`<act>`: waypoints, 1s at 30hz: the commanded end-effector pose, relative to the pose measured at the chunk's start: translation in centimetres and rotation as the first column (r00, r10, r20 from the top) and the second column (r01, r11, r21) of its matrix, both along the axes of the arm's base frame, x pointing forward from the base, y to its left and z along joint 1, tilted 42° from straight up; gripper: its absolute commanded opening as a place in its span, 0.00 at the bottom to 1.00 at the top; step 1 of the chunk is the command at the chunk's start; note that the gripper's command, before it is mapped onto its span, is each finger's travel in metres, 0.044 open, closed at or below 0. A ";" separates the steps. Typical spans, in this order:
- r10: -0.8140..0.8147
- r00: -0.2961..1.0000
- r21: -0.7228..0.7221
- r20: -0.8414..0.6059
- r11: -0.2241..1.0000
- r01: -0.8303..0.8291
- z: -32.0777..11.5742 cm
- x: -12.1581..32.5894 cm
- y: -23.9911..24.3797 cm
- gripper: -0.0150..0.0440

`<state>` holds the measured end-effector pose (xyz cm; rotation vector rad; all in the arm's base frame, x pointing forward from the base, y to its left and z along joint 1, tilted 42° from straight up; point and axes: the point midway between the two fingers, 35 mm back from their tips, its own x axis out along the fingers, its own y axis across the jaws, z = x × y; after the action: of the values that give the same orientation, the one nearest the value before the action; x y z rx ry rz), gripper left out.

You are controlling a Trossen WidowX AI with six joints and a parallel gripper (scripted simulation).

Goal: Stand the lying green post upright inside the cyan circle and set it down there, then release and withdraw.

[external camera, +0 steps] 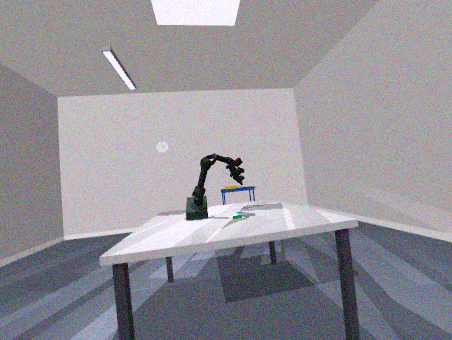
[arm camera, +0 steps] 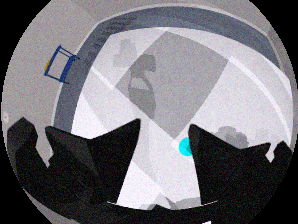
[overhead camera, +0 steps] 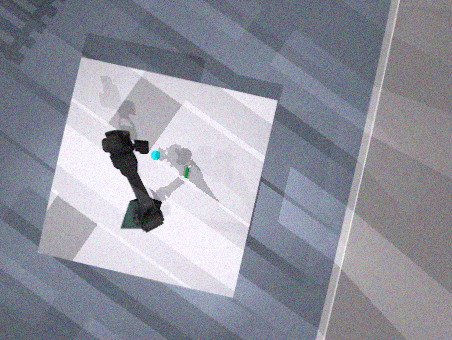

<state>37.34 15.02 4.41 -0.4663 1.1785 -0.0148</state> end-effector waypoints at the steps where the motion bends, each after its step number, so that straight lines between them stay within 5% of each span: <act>1: -0.065 0.998 -0.079 -0.018 0.995 0.063 1.5 0.2 -4.7 0.65; 21: -0.425 0.888 -0.436 -0.173 0.842 0.318 9.2 -6.8 -26.0 0.65; 25: -0.425 0.888 -0.434 -0.174 0.843 0.319 8.3 -6.6 -26.7 0.65; 30: -0.426 0.888 -0.436 -0.172 0.842 0.319 2.3 -6.6 -32.3 0.65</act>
<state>31.51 -14.21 10.10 -0.5934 1.5001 -0.5619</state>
